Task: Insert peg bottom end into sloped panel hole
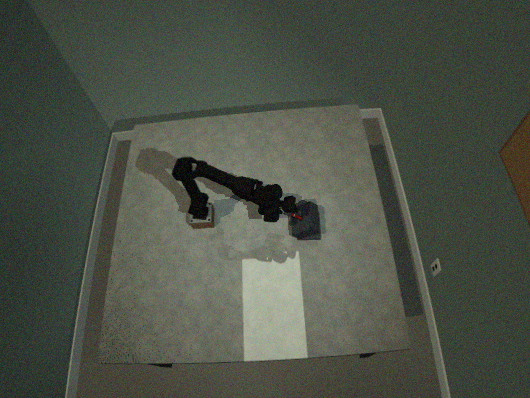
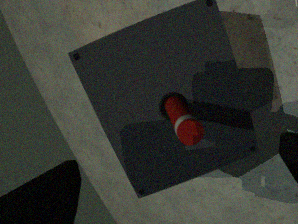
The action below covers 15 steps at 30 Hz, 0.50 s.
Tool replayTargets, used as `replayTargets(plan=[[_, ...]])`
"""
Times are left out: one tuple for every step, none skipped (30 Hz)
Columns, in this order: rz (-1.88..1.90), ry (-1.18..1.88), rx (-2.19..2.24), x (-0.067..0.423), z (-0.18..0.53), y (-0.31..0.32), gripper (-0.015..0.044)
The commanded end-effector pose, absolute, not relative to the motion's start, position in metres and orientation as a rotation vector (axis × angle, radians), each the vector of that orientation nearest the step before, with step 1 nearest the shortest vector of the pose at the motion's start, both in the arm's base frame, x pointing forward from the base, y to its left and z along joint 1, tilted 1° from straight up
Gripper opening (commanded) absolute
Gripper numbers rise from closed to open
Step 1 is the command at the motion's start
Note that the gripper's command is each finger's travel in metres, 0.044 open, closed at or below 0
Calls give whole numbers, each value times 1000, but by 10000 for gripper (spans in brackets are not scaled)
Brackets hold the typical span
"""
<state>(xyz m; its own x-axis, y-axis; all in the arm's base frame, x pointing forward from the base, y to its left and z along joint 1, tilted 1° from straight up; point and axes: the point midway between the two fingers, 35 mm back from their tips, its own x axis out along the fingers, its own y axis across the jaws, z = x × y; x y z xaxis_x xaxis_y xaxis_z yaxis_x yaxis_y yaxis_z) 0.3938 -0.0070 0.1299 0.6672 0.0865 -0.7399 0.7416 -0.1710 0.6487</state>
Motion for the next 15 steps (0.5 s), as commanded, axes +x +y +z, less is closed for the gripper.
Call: replayTargets(plan=[[-665,686,1661,389,135,-7,440],[-665,686,1661,388,136,-7,440],[-665,686,1661,388,137,-7,440],[-666,686,1661,387,138,-8,440],[-666,686,1661,386,139,-8,440],[-666,686,1662,385,140,-8,440],[-666,686,1662,384,141,-8,440],[-666,686,1662,383,142,-8,440],[-666,685,1662,382,143,-8,440],[-666,685,1662,381,144,-9,440],[-666,685,1662,380,146,-9,440],[-666,685,1662,379,147,-9,440],[-666,685,1662,378,148,-9,440],[-666,685,1662,377,149,-9,440],[-666,685,1662,376,150,-10,440]])
